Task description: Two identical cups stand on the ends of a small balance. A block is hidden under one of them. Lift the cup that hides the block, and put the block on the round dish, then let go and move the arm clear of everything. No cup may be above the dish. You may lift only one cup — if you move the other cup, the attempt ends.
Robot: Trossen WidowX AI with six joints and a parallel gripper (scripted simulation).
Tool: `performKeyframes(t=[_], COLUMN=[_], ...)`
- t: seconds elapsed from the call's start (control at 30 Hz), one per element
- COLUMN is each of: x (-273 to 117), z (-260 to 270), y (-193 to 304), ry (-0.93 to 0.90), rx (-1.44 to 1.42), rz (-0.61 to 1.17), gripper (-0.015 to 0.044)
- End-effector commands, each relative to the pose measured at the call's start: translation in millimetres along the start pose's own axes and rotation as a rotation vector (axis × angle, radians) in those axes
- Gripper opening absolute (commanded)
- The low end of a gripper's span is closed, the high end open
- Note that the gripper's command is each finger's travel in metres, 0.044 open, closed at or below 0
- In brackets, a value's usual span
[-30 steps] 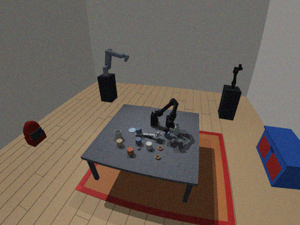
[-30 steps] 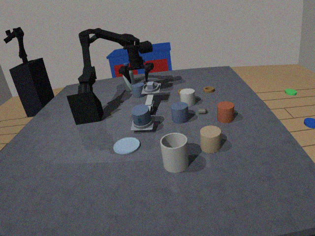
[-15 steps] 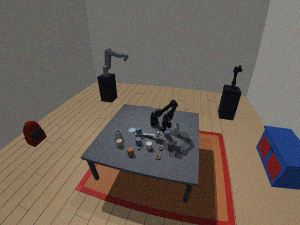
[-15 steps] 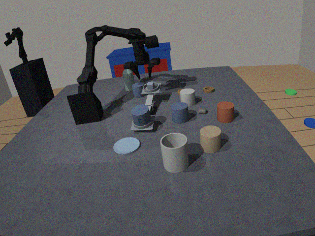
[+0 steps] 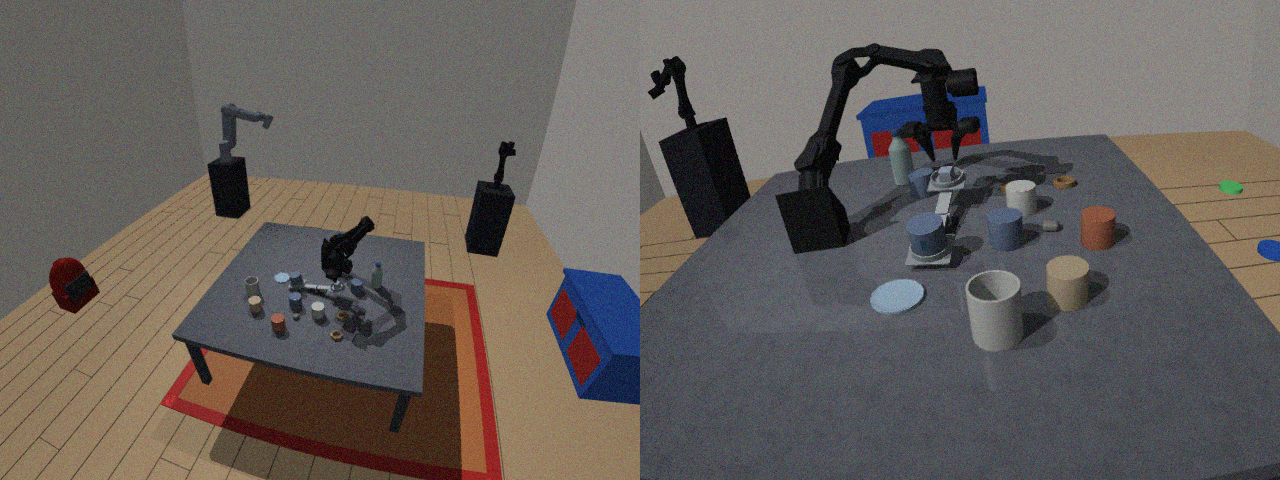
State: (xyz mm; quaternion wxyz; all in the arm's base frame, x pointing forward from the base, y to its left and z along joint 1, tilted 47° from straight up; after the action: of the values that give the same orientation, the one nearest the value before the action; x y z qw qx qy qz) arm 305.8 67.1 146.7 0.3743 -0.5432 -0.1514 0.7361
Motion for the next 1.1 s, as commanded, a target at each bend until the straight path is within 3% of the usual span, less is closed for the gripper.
performKeyframes(t=[0.0,0.8,0.97,1.07], x=[6,42,42,42], z=[0,0,0,0], y=[1,1,1,1], ry=[-0.006,-0.006,-0.006,-0.006], rx=[0.006,0.005,0.005,0.005], rz=[-0.003,-0.005,-0.005,-0.005], gripper=[0.0260,0.0260,0.0129,0.0109])
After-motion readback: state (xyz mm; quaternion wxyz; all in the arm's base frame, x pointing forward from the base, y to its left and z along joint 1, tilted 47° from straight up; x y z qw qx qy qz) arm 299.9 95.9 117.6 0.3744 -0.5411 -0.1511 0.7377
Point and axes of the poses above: the point midway between the two fingers, 35 mm back from their tips, its own x axis out along the fingers, its own z axis across the jaws, y = z × x, the point moved 6 cm from there along -x, back along the fingers, and after that the axes turned 14 degrees about x, right-handed, at the moved point
